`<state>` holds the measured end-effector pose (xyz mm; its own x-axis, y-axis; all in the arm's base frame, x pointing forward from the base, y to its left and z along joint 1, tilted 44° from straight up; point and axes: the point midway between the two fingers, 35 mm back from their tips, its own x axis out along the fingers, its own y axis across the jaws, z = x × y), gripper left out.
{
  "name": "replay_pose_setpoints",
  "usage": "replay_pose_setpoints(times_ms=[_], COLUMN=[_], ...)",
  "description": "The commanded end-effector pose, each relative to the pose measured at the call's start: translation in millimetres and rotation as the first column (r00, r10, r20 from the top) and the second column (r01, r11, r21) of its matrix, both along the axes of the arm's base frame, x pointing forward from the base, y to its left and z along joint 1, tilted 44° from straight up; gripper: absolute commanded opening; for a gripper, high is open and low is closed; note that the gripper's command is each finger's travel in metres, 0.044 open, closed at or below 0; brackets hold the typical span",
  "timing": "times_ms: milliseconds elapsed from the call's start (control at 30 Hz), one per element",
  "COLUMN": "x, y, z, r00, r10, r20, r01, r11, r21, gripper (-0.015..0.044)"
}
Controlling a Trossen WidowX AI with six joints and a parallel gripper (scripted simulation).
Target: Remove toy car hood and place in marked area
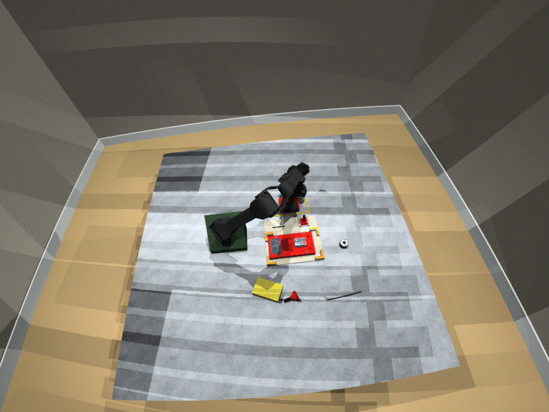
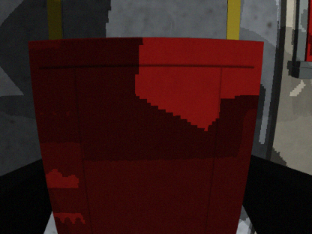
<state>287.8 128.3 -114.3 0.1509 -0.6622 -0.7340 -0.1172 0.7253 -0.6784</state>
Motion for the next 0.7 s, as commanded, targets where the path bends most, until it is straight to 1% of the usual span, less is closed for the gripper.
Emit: replay_pose_setpoints(times_ms=[0,667], x=[0.4,1.9], y=[-1.5,-8.2], z=[-1.3,-8.3], r00=[1.000,1.000], r10=[0.006,0.006], r20=[-0.001,-0.001], r01=[-0.006,-0.006], r11=[1.000,1.000], r21=[-0.003,-0.004], gripper=[0.0000,0.0000])
